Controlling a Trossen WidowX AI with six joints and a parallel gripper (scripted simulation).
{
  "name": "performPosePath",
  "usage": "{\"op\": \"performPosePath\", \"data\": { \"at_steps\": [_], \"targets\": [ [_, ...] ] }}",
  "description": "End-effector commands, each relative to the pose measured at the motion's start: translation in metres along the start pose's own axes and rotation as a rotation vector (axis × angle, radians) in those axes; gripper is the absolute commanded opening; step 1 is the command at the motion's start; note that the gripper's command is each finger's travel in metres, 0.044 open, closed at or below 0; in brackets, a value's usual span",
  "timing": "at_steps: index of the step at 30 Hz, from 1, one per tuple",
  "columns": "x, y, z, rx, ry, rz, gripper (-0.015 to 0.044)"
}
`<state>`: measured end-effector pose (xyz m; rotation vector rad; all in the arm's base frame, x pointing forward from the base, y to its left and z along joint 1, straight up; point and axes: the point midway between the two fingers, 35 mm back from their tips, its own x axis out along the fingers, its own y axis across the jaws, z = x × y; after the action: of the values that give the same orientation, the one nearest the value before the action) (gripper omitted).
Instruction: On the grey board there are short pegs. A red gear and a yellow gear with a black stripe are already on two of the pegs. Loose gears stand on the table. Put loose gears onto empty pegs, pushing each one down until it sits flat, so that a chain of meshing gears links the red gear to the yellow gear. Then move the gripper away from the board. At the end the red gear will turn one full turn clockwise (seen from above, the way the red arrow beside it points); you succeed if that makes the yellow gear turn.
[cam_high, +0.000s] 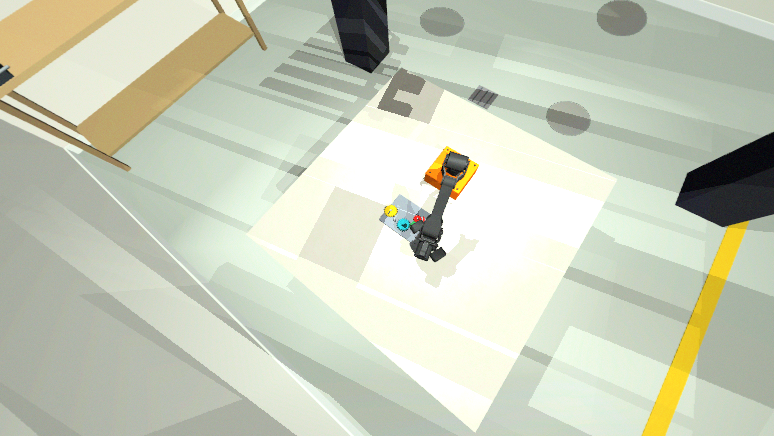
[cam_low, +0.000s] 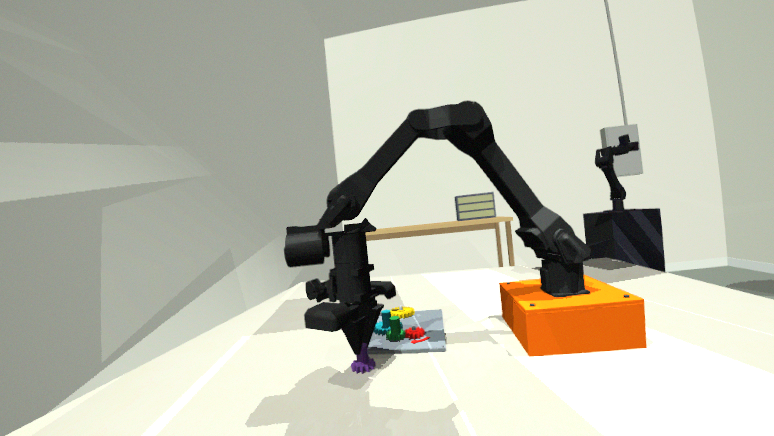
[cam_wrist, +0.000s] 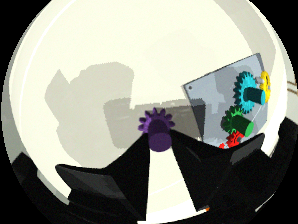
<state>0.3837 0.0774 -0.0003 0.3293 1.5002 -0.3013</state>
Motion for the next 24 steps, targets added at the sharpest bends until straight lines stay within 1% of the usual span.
{"op": "performPosePath", "data": {
  "at_steps": [1, 2, 5, 24],
  "targets": [
    [0.001, -0.001, -0.001, -0.003, 0.003, -0.003, 0.0026],
    [0.001, -0.001, -0.001, -0.003, 0.003, -0.003, 0.0000],
    [-0.003, 0.000, 0.000, -0.003, 0.003, -0.003, 0.0000],
    [-0.058, 0.003, 0.006, -0.003, 0.003, -0.003, 0.0000]
  ]
}}
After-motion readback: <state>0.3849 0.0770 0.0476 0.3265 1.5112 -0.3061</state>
